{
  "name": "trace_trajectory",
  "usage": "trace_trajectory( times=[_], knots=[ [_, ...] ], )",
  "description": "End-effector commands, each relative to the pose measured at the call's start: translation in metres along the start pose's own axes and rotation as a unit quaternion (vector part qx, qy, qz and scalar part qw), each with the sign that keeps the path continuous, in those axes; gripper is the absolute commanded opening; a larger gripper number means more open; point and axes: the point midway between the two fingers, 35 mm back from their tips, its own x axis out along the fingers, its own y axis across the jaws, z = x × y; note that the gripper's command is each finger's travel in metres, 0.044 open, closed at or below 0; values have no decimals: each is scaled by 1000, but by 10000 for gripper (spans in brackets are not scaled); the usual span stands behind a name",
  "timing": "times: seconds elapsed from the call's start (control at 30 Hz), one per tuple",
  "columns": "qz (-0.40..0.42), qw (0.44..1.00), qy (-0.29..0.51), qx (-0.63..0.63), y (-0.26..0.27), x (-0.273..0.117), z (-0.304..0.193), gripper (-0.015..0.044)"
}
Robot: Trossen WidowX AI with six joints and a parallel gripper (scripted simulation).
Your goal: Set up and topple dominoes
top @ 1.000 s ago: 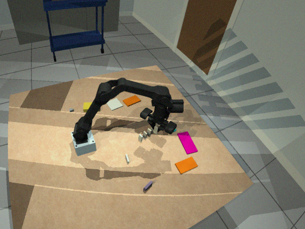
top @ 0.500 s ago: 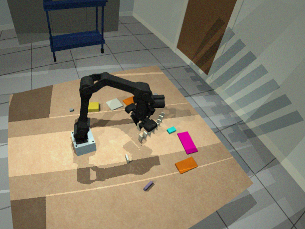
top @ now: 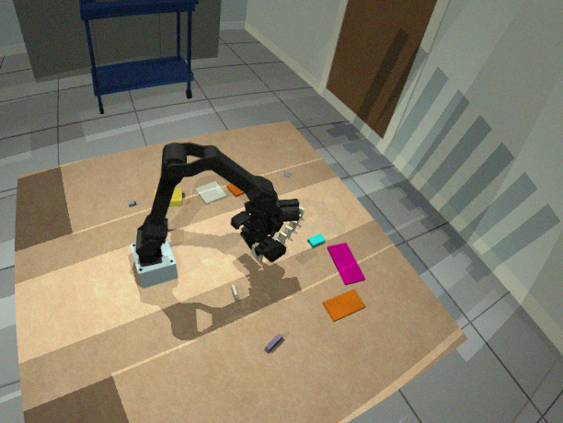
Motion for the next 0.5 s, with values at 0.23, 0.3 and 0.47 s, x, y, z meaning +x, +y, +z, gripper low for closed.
trace_trajectory(
  times=[0.23,0.3,0.47],
  knots=[
    [0,1000,3,1,4,42,-8,107],
    [0,1000,3,1,4,42,-8,107],
    [0,1000,3,1,4,42,-8,107]
  ],
)
